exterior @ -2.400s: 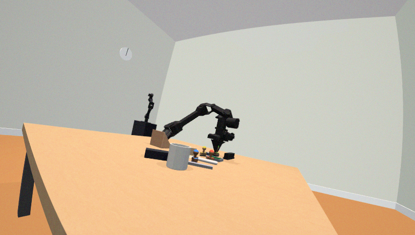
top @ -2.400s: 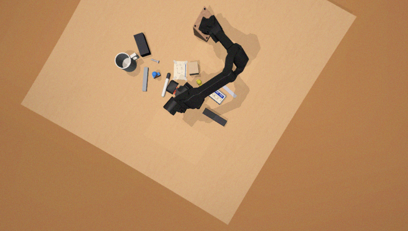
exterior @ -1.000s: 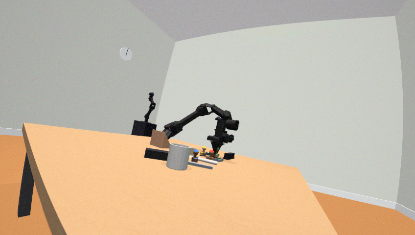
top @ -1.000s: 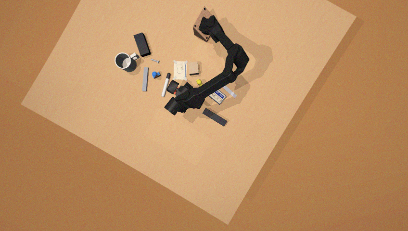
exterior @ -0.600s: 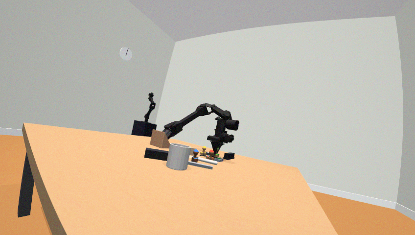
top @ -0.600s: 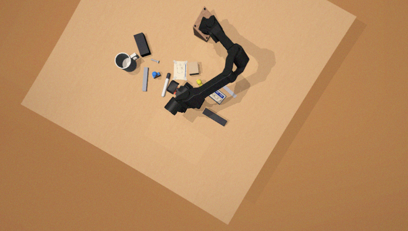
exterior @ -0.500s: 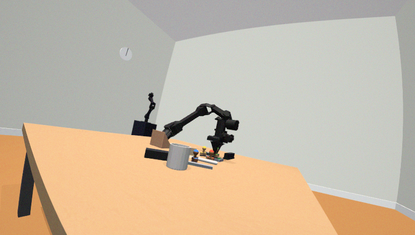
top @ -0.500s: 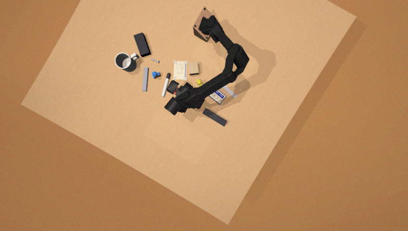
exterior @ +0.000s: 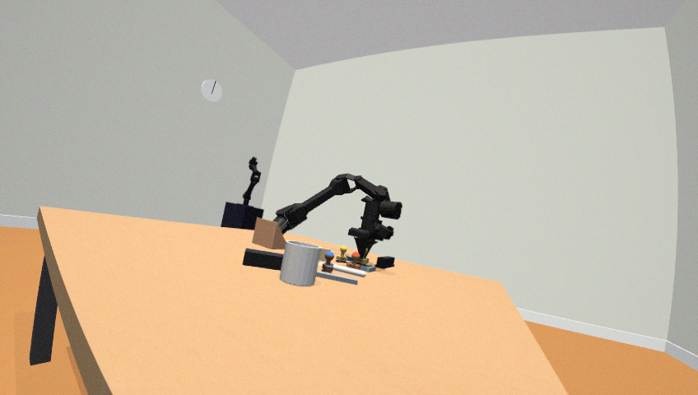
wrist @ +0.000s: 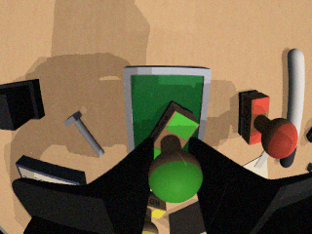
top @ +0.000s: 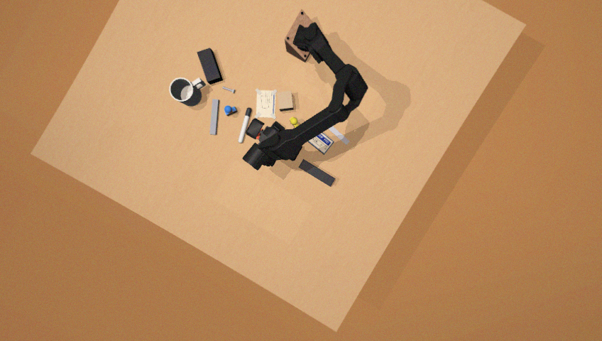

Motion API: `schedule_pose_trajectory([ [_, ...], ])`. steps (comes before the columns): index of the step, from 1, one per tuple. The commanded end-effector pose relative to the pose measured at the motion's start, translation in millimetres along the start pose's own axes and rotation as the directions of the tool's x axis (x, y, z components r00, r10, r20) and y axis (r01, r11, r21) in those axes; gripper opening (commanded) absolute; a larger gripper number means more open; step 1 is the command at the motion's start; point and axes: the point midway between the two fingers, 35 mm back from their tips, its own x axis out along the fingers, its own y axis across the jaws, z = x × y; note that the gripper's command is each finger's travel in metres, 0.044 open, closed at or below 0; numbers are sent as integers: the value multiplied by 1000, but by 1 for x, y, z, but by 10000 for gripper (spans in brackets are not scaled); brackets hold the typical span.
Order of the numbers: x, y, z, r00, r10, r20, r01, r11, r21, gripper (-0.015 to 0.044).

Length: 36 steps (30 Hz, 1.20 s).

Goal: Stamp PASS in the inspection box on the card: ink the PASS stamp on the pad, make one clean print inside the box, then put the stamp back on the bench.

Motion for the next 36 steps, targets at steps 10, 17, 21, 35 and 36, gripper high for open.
schedule_pose_trajectory([
  [10,3,2,0,1000,5,-1,-5,1000,-1,0],
  [17,3,2,0,1000,5,-1,-5,1000,-1,0],
  [21,3,2,0,1000,5,-1,-5,1000,-1,0],
  [35,-1,1,0,1000,5,-1,-5,1000,-1,0],
  [36,-1,1,0,1000,5,-1,-5,1000,-1,0],
])
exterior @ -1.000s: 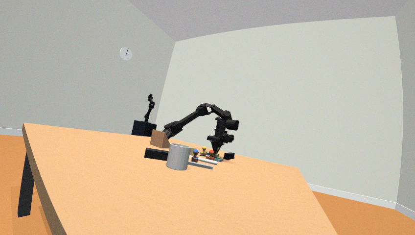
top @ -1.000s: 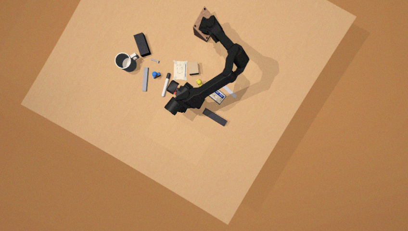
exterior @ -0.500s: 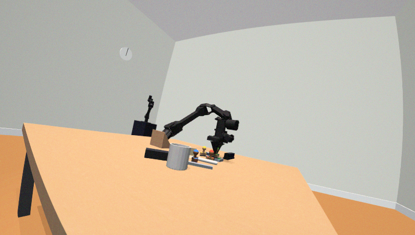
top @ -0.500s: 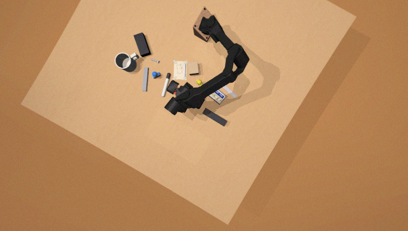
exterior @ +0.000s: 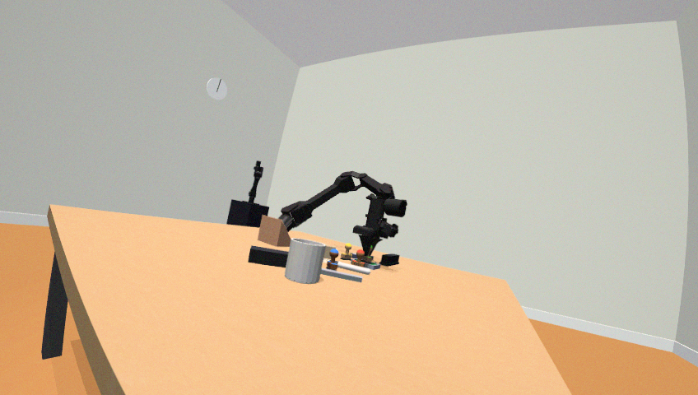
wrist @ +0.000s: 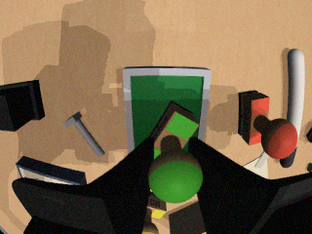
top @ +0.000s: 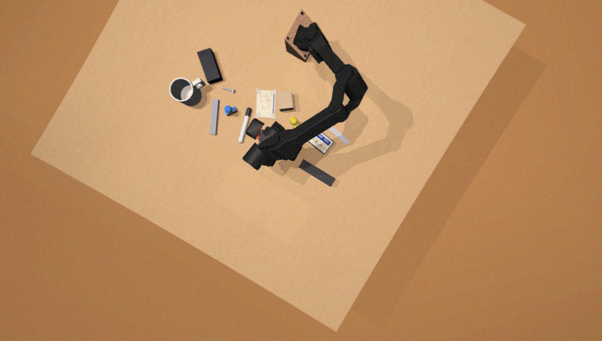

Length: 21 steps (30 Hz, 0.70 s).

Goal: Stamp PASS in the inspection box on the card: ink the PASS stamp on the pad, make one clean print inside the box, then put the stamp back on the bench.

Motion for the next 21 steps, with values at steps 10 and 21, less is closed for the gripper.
schedule_pose_trajectory([
  [10,-6,1,0,1000,4,-3,-4,1000,-3,0],
  [21,-14,1,0,1000,4,-3,-4,1000,-3,0],
])
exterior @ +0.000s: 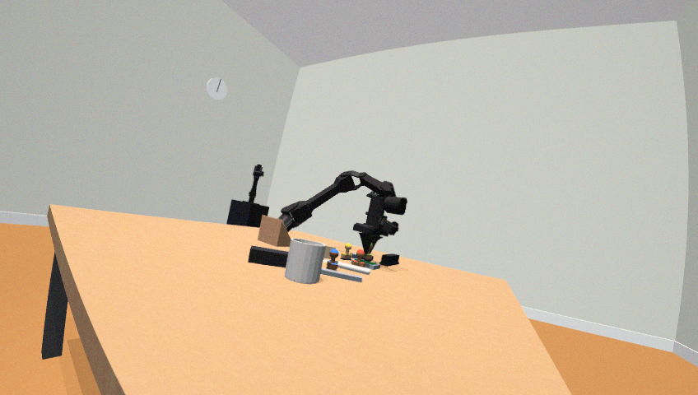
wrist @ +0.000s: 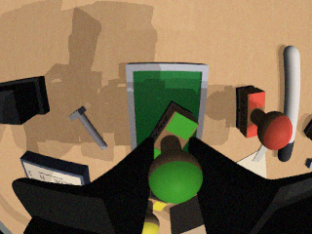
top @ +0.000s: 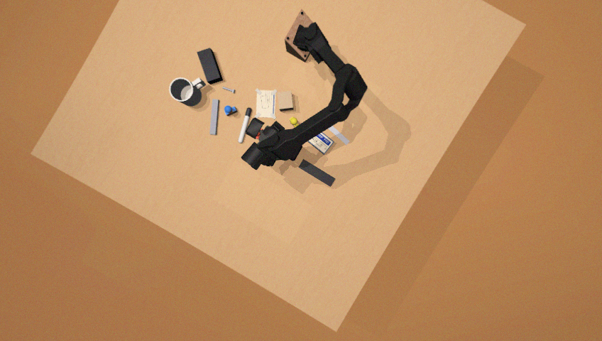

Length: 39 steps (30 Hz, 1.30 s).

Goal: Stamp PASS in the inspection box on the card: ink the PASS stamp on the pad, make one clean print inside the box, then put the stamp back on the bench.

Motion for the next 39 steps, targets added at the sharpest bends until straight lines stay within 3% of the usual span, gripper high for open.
schedule_pose_trajectory([
  [1,-7,0,2,1000,0,6,0,1000,-4,0],
  [28,-48,-2,0,1000,-1,5,1,1000,-7,0],
  [39,-50,-35,-18,1000,-10,12,13,965,-262,0],
])
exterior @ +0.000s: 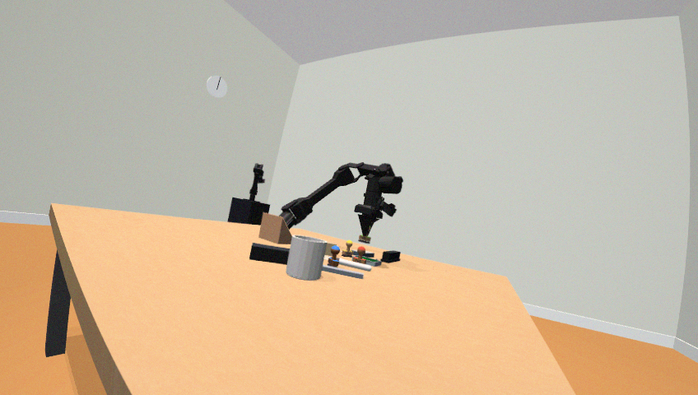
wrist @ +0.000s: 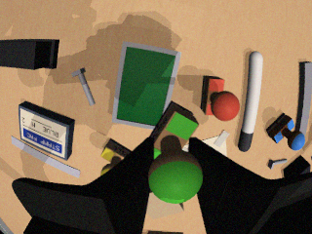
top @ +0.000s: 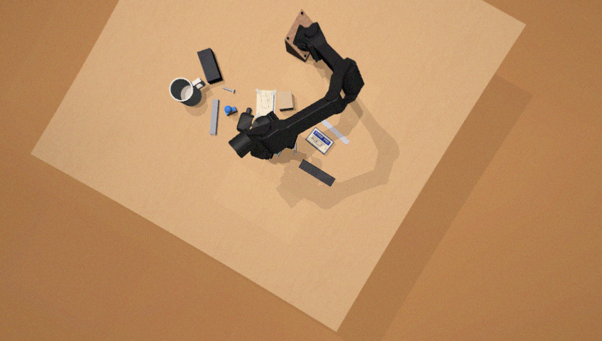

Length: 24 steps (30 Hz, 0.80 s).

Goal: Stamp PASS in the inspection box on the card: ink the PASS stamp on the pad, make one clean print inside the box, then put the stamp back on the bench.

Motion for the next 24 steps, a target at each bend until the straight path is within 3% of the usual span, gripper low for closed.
schedule_pose_trajectory([
  [1,-1,-11,-10,1000,-7,0,7,996,-88,0],
  [12,-1,-37,-40,1000,-12,5,13,934,-356,0],
  [24,0,-59,-75,1000,-10,9,14,786,-618,0],
])
